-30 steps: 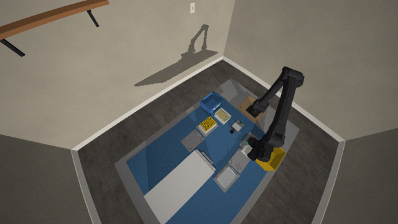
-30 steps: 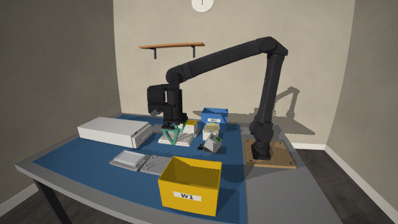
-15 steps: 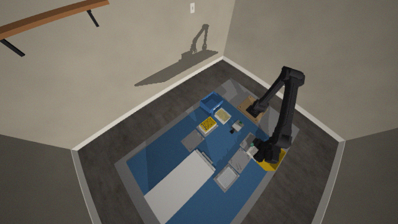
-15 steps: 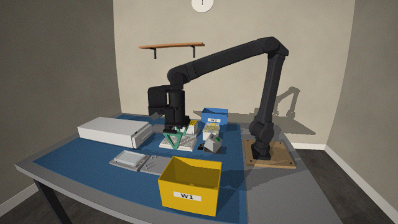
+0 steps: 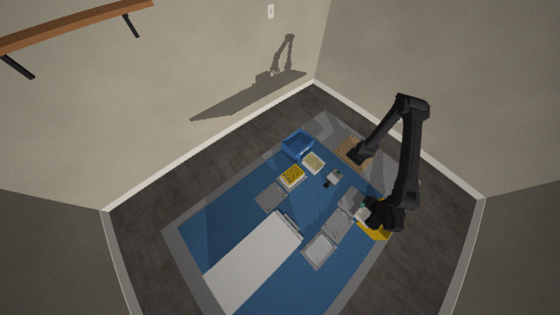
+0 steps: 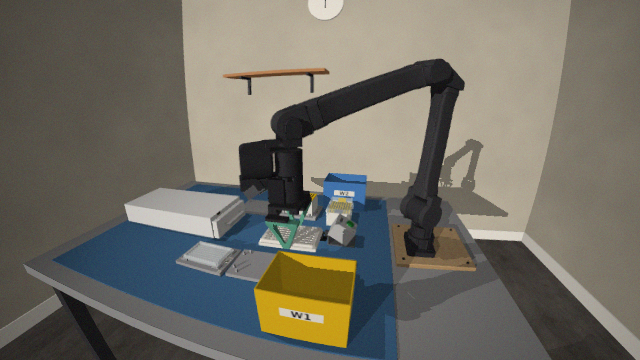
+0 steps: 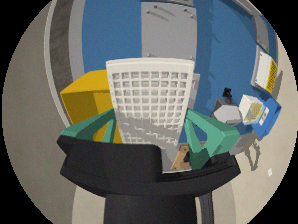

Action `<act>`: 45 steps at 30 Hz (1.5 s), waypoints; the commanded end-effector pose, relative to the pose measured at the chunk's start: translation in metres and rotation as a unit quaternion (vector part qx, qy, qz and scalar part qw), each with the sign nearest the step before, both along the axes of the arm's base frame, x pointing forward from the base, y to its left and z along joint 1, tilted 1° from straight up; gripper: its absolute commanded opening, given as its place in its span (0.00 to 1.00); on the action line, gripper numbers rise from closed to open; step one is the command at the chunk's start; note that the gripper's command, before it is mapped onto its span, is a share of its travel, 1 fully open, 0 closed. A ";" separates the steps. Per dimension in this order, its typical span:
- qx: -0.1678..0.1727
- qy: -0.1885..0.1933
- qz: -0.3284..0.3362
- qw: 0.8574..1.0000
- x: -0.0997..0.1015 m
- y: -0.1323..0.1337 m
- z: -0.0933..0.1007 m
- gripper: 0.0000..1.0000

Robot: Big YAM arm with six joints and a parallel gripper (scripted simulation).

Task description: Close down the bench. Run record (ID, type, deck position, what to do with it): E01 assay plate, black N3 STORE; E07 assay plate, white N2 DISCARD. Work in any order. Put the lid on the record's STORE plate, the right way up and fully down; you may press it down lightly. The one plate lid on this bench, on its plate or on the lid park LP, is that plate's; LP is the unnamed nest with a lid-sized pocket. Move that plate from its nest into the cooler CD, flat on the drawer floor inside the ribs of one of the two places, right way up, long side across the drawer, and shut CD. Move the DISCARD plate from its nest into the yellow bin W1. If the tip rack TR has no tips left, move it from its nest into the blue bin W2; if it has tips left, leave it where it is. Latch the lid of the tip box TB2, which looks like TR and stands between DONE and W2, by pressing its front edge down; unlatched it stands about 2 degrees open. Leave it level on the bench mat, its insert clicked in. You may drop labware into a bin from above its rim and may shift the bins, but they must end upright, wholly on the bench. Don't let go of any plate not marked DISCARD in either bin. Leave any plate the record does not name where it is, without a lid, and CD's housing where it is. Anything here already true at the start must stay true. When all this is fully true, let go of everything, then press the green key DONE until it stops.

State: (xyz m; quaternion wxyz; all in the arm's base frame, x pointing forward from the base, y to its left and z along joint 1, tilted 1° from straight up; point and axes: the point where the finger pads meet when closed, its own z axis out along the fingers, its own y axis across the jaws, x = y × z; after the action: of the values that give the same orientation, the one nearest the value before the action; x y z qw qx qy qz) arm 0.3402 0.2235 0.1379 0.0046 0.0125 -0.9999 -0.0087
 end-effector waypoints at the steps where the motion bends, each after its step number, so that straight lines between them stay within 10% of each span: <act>1: 0.014 -0.021 -0.013 1.000 0.003 0.010 0.015 0.00; 45: 0.020 -0.019 -0.013 1.000 -0.050 0.110 0.023 0.00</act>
State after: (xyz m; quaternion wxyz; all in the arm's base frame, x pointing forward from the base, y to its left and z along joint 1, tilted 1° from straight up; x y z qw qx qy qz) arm 0.2804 0.3108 0.1403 0.0038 0.0106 -0.9999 -0.0103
